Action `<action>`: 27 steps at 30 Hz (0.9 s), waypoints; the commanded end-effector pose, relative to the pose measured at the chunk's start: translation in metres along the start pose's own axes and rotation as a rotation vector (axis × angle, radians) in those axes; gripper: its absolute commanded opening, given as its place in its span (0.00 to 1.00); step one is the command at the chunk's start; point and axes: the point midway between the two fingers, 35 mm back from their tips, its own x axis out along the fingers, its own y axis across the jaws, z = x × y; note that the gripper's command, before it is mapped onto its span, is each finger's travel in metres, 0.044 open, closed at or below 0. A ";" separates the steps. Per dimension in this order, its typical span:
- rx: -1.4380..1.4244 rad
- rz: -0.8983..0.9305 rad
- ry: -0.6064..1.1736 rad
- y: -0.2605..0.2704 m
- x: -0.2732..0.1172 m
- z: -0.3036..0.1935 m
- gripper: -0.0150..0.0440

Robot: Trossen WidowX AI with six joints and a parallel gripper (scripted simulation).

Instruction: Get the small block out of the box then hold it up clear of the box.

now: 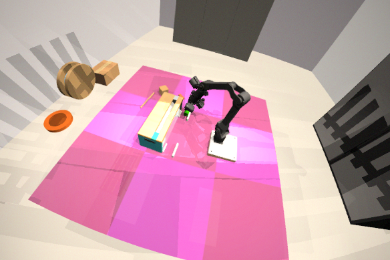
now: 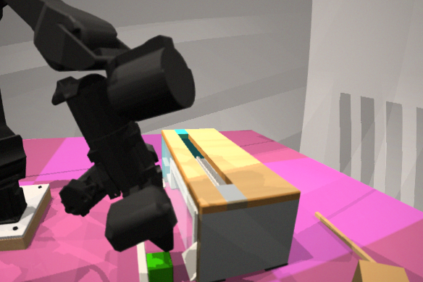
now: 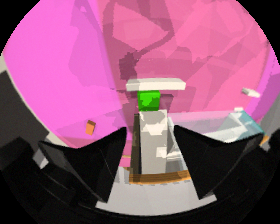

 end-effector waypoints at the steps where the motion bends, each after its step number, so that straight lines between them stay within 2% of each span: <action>1: -0.005 0.004 0.015 0.000 0.008 0.003 0.74; 27: -0.006 0.004 0.015 0.001 0.046 0.017 0.74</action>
